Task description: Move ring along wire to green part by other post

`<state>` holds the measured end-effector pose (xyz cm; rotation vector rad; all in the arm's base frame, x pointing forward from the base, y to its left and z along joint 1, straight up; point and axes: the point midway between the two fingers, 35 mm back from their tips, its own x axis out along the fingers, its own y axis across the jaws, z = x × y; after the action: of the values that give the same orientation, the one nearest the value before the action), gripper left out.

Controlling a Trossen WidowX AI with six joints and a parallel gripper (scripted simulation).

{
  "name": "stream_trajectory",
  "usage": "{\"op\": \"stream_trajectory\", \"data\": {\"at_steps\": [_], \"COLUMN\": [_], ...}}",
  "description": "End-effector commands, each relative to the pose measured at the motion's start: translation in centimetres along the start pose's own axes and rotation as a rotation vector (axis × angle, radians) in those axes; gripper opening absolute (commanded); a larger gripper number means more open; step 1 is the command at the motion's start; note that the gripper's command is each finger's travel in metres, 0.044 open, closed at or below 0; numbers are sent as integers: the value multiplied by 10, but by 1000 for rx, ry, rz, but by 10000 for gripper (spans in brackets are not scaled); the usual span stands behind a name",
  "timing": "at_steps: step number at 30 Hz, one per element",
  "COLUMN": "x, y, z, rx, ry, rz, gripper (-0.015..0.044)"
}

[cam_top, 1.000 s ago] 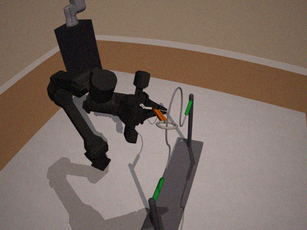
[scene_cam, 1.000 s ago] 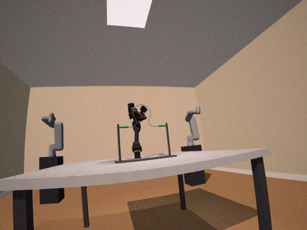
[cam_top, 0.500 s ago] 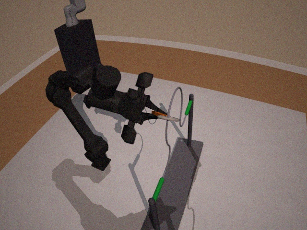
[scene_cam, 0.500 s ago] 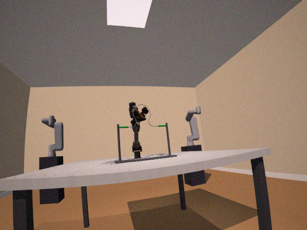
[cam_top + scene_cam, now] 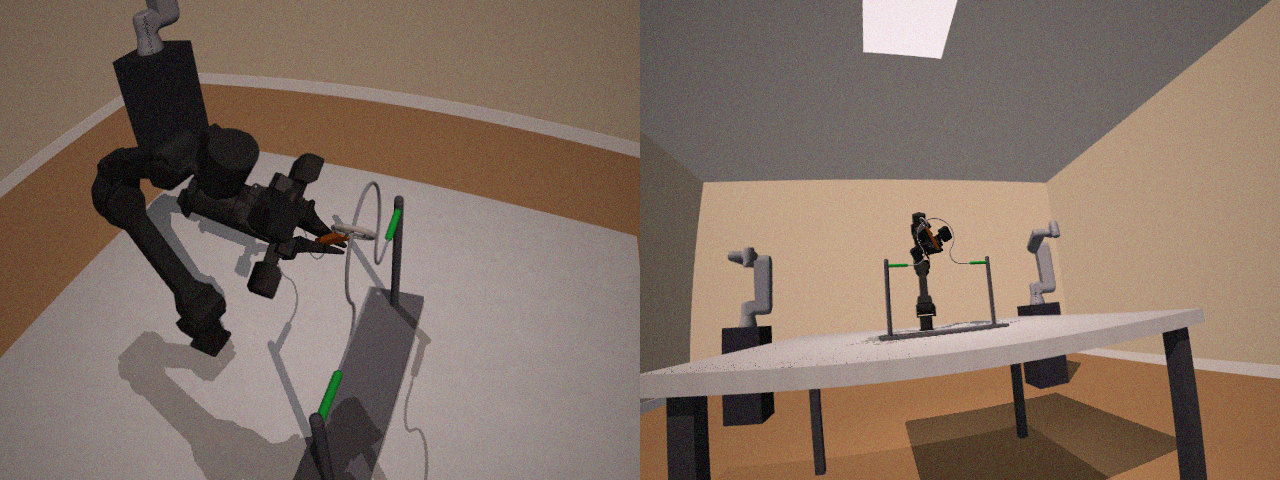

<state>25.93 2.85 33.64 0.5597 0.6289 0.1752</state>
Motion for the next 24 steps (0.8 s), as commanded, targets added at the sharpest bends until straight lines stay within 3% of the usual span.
{"op": "stream_trajectory", "data": {"at_steps": [1,24], "x": [-1,-1], "y": [-1,-12], "z": [2,4], "rx": [-50,-311], "ry": [-12,-50], "rz": [-32,-208], "gripper": [-150,-150]}}
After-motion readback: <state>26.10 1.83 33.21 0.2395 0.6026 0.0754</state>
